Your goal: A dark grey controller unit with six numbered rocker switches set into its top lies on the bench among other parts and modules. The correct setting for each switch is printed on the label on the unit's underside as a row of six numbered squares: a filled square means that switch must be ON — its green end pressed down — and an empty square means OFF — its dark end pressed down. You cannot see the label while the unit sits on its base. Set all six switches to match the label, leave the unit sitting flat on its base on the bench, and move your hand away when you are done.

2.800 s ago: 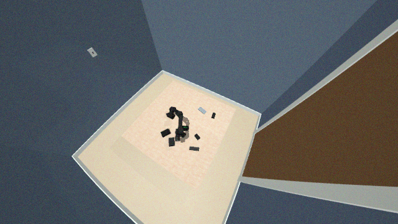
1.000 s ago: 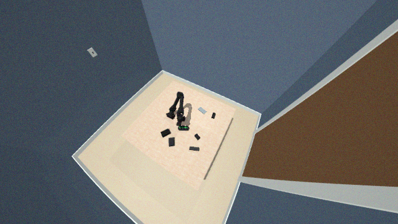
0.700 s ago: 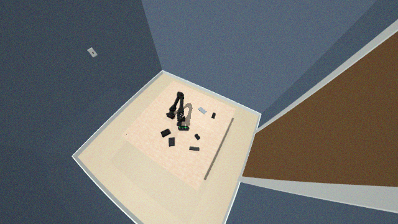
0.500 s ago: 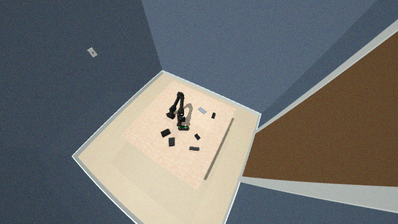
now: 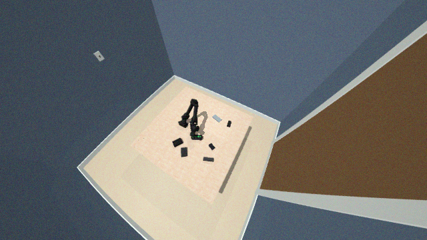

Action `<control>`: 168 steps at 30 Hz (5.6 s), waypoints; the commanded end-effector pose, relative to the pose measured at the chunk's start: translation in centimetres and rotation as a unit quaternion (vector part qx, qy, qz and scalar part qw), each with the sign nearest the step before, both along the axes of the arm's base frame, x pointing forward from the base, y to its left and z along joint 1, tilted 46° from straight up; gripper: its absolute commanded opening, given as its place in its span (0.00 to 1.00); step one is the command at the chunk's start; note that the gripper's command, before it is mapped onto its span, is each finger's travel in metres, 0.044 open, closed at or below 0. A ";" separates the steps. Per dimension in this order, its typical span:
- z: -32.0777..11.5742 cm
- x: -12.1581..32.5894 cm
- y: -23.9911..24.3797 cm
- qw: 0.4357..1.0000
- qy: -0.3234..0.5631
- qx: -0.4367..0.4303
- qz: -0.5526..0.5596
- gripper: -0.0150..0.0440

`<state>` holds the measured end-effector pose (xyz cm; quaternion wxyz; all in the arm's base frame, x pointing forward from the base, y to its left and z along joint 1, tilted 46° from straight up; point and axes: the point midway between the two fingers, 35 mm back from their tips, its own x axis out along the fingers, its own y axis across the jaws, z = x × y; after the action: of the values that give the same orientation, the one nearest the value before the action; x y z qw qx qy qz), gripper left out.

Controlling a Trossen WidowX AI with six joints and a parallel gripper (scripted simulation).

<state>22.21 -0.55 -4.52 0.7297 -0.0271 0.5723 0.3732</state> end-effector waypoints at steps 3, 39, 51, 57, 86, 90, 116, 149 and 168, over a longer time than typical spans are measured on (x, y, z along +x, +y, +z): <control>-0.7 -0.5 0.8 1.000 0.005 0.004 -0.002 0.25; -1.5 0.2 0.1 1.000 0.005 0.004 -0.002 0.25; -2.0 0.5 -0.4 1.000 0.004 0.004 -0.002 0.25; -2.4 0.7 -0.8 1.000 0.004 0.004 -0.002 0.25; -4.1 1.8 -2.3 1.000 0.004 0.003 -0.002 0.25; -4.3 1.9 -2.5 1.000 0.004 0.003 -0.002 0.25; -5.3 3.0 -3.3 1.000 0.003 0.002 -0.002 0.25; 3.0 0.2 -3.0 1.000 0.005 0.003 -0.001 0.25; 3.3 8.0 -4.4 0.994 0.014 0.061 0.092 0.25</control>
<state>28.84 -4.85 -1.20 0.6897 -0.0272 0.5603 0.4578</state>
